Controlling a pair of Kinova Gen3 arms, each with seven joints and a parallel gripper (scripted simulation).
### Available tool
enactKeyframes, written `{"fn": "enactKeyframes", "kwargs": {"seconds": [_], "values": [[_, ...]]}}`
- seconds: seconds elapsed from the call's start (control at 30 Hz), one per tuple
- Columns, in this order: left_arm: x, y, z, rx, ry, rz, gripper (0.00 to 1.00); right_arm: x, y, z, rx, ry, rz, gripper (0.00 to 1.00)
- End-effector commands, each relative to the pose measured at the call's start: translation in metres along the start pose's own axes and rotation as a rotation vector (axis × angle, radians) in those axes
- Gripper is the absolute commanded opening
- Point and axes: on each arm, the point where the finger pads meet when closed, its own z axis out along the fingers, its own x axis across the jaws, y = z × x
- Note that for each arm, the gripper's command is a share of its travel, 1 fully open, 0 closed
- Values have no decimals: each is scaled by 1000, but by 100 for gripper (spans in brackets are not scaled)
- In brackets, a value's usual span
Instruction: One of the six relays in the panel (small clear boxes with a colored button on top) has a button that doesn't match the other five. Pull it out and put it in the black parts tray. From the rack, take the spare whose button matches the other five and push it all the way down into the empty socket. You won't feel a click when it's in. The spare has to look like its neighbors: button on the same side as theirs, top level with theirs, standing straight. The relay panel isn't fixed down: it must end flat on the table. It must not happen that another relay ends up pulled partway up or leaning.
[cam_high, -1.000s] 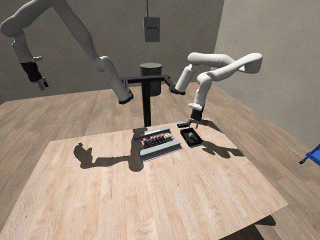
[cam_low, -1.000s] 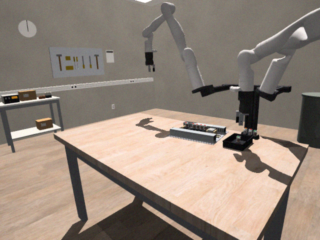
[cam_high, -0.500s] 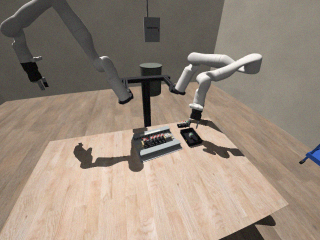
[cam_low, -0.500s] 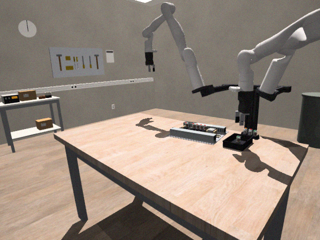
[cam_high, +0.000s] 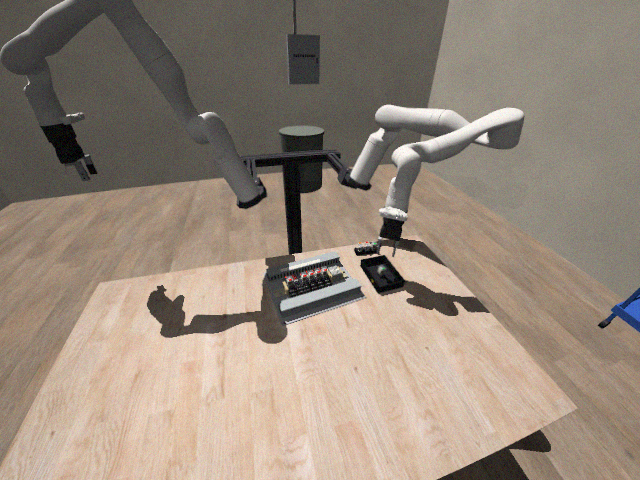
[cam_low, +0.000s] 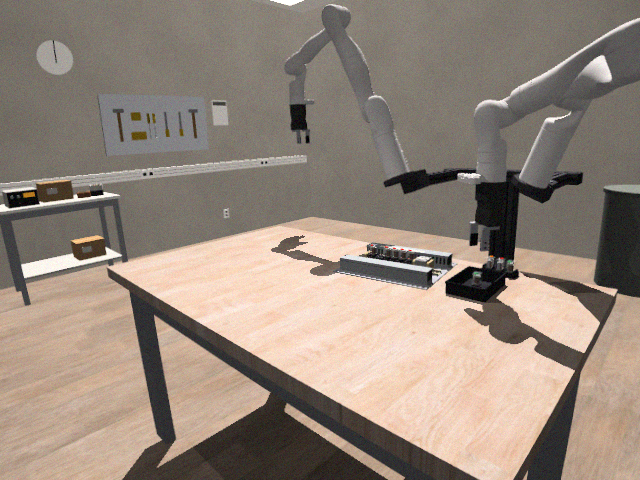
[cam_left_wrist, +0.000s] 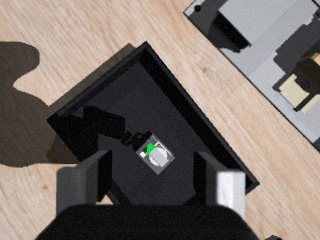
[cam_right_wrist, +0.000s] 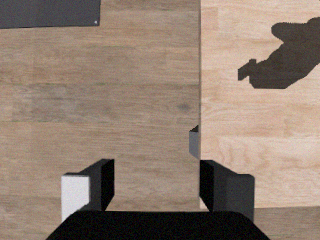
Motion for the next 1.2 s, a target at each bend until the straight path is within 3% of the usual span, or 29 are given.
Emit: {"fn": "enactKeyframes", "kwargs": {"seconds": [0.0, 1.17], "values": [[0, 0, -1, 2, -2, -60, 100, 0, 0, 0, -1, 0, 0, 100], [0, 0, -1, 1, 0, -495, 100, 0, 0, 0, -1, 0, 0, 100]]}}
